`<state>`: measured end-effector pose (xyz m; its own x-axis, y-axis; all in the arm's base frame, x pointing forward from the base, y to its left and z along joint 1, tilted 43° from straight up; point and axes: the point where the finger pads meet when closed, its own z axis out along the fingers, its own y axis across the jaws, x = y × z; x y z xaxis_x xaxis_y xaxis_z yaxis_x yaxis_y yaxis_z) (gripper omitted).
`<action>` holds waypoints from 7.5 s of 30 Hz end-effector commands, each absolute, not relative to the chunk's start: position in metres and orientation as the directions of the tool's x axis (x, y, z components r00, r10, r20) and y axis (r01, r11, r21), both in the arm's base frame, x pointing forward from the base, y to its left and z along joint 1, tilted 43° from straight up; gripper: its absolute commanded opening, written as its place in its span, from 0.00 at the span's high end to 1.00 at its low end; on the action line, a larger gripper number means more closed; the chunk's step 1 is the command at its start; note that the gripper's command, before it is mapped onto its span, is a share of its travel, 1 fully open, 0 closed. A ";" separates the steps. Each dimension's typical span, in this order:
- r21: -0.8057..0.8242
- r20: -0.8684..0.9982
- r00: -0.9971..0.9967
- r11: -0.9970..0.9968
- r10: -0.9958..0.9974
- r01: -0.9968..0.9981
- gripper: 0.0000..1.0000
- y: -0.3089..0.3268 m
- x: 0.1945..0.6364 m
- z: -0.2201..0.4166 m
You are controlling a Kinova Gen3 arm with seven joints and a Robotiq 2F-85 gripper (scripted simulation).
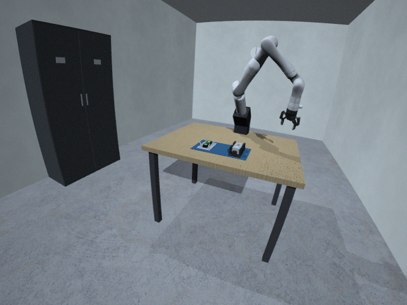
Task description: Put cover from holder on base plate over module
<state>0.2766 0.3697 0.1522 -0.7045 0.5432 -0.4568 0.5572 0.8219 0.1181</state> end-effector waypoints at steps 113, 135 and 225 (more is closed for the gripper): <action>-0.054 -0.677 -0.731 0.985 0.086 0.165 0.00 0.033 0.242 0.287; -0.054 -0.677 -0.731 0.985 0.086 0.165 0.00 -0.022 0.234 0.310; -0.087 -0.689 -0.723 0.983 0.057 0.161 0.00 -0.027 0.233 0.322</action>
<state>0.2359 -0.0073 0.3081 -0.7169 0.0374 -0.6961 0.1578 0.9813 -0.1098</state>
